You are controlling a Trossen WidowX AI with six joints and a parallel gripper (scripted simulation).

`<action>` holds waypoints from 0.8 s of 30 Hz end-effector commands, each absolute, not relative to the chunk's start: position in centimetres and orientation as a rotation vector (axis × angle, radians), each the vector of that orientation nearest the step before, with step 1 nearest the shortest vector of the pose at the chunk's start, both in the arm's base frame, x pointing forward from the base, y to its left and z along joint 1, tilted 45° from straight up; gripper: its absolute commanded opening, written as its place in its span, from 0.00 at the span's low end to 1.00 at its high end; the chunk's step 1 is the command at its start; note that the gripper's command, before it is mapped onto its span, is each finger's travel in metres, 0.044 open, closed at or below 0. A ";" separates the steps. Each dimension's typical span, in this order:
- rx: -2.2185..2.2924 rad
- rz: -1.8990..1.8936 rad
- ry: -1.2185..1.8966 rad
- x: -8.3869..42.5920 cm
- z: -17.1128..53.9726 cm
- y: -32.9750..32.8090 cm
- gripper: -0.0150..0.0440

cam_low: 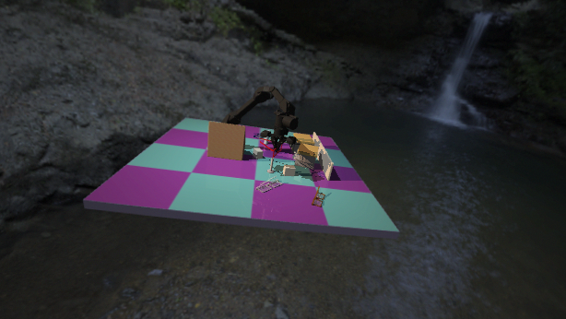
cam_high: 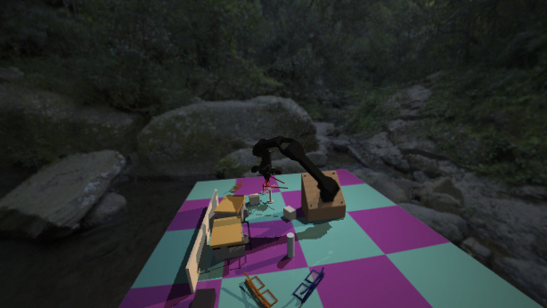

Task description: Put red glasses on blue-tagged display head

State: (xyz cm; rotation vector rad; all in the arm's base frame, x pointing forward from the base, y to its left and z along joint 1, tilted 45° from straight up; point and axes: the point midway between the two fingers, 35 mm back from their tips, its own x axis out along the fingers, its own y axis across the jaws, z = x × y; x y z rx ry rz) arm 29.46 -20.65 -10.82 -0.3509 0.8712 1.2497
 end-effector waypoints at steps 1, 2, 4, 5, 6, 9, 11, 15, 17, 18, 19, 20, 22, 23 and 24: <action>-0.450 1.325 0.778 30.4 -10.9 -19.9 0.25; -0.481 1.342 0.752 30.7 -10.8 -19.8 0.25; -0.545 1.377 0.698 31.2 -10.6 -19.6 0.25; -0.576 1.394 0.671 31.5 -10.6 -19.5 0.25; -0.608 1.410 0.643 31.8 -10.5 -19.4 0.25; -0.702 1.457 0.558 32.6 -10.2 -19.0 0.25; -0.743 1.477 0.520 32.9 -10.1 -18.8 0.25; -0.748 1.479 0.515 33.0 -10.1 -18.8 0.25; -0.748 1.479 0.515 33.0 -10.1 -18.8 0.25; -0.748 1.479 0.515 33.0 -10.3 -18.6 0.25; -0.748 1.479 0.515 33.0 -10.5 -18.5 0.25; -0.748 1.479 0.515 33.1 -10.7 -18.2 0.25; -0.748 1.479 0.515 33.2 -11.4 -17.6 0.25; -0.748 1.479 0.515 33.2 -11.8 -17.2 0.25; -0.748 1.479 0.514 33.3 -12.2 -16.8 0.25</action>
